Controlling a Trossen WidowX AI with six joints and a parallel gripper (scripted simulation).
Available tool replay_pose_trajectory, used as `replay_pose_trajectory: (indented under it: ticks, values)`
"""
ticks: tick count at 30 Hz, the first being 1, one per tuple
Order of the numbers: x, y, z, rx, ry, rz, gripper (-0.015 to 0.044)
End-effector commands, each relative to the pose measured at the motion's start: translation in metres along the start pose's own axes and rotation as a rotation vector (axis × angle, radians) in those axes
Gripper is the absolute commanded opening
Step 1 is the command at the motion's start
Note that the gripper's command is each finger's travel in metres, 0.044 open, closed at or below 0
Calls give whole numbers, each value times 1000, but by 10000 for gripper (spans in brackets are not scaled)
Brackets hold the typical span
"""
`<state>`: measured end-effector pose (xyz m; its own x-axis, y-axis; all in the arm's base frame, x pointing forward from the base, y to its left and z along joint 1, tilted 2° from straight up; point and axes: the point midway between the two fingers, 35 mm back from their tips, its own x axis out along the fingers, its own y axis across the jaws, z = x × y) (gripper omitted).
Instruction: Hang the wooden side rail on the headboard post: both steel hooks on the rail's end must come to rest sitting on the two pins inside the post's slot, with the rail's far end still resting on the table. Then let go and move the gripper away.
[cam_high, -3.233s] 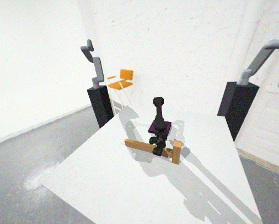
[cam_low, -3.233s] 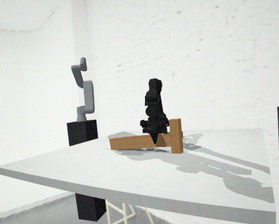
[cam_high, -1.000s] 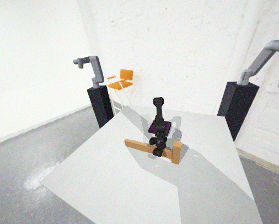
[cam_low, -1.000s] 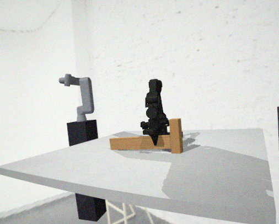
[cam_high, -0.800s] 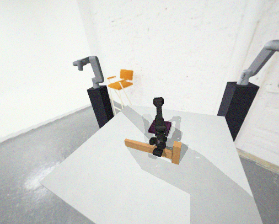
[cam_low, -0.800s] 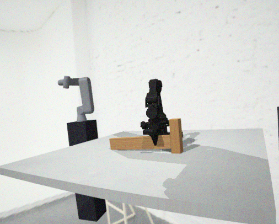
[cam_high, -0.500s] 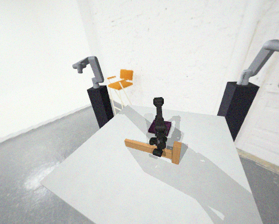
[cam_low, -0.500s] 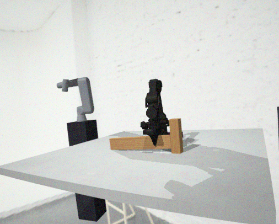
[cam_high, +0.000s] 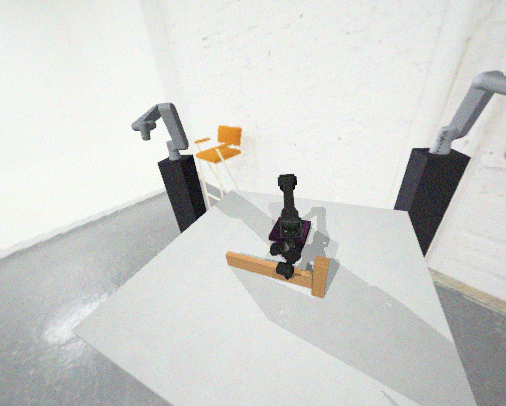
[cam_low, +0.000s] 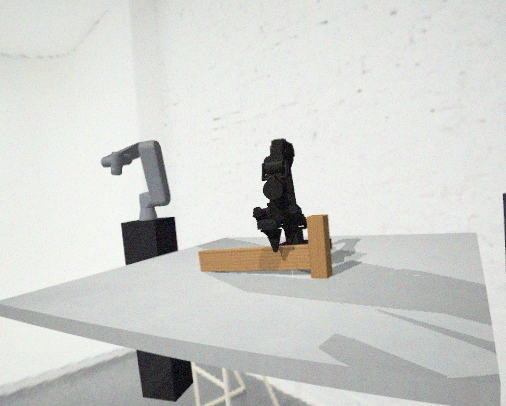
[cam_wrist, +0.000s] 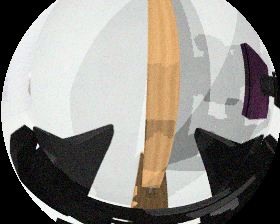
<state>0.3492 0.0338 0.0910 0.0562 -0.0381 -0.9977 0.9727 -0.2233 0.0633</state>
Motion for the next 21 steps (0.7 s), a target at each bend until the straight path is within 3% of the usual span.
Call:
replay_pose_trajectory:
  ticks: [1,4,21]
  values:
    - [0,-2,11,0,1,-13,440]
    - [0,-1,29,0,0,-13,440]
    - [-1,1,26,10,-2,-6,440]
